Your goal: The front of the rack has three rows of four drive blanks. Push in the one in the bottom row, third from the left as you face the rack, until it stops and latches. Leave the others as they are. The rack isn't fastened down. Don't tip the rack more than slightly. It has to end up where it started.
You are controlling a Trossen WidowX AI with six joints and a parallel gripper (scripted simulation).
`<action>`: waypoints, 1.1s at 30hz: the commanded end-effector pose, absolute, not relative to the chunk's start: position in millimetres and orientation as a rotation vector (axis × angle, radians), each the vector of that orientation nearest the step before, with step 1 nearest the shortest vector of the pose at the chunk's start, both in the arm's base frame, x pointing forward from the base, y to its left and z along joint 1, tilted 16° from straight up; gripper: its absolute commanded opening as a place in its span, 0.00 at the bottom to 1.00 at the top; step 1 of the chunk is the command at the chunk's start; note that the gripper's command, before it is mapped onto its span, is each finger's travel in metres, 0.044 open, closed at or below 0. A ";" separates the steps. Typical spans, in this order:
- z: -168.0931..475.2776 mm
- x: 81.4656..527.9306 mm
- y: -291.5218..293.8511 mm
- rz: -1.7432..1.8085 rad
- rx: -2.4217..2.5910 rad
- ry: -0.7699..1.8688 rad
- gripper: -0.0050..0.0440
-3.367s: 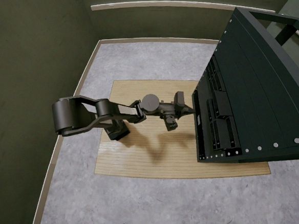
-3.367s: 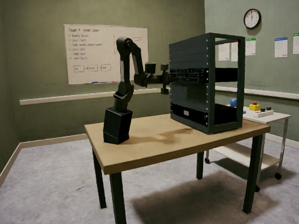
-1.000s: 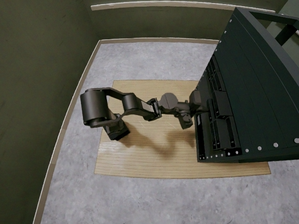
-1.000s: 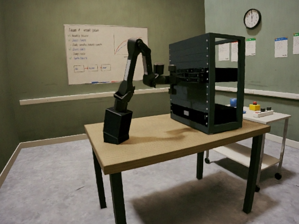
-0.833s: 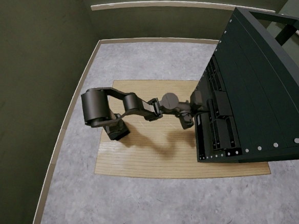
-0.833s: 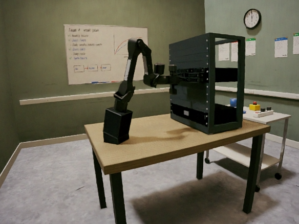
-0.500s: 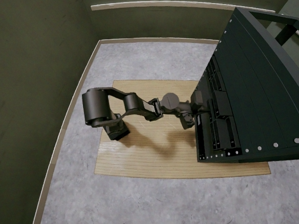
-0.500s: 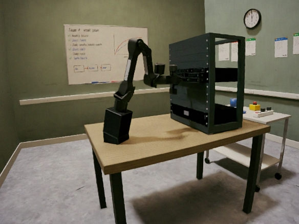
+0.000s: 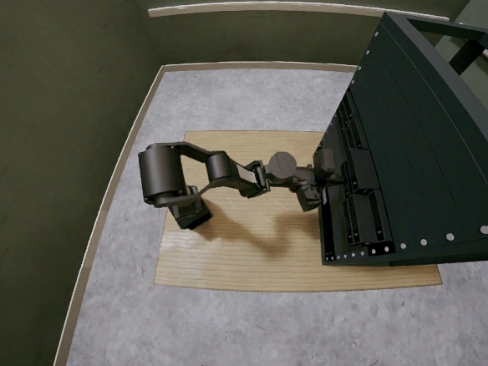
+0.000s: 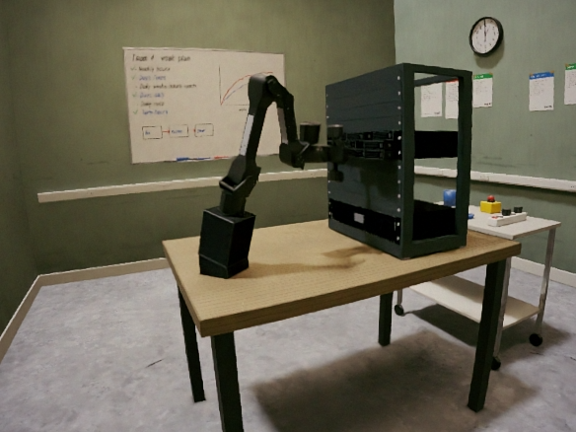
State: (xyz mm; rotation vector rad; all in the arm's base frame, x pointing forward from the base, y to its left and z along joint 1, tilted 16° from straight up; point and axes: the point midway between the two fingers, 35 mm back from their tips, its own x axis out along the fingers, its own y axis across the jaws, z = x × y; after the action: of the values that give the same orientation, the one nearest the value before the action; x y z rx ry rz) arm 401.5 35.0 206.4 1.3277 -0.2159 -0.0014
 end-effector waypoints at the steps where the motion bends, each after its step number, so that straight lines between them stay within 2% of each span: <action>1: 215.6 409.7 34.7 0.014 1.338 -0.233 0.00; 33: 216.8 418.8 33.8 0.014 1.338 -0.233 0.00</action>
State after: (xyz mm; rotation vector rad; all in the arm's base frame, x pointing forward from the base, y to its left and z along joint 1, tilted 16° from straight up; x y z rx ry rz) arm 414.2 33.5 208.6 1.3282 -0.2183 -0.0016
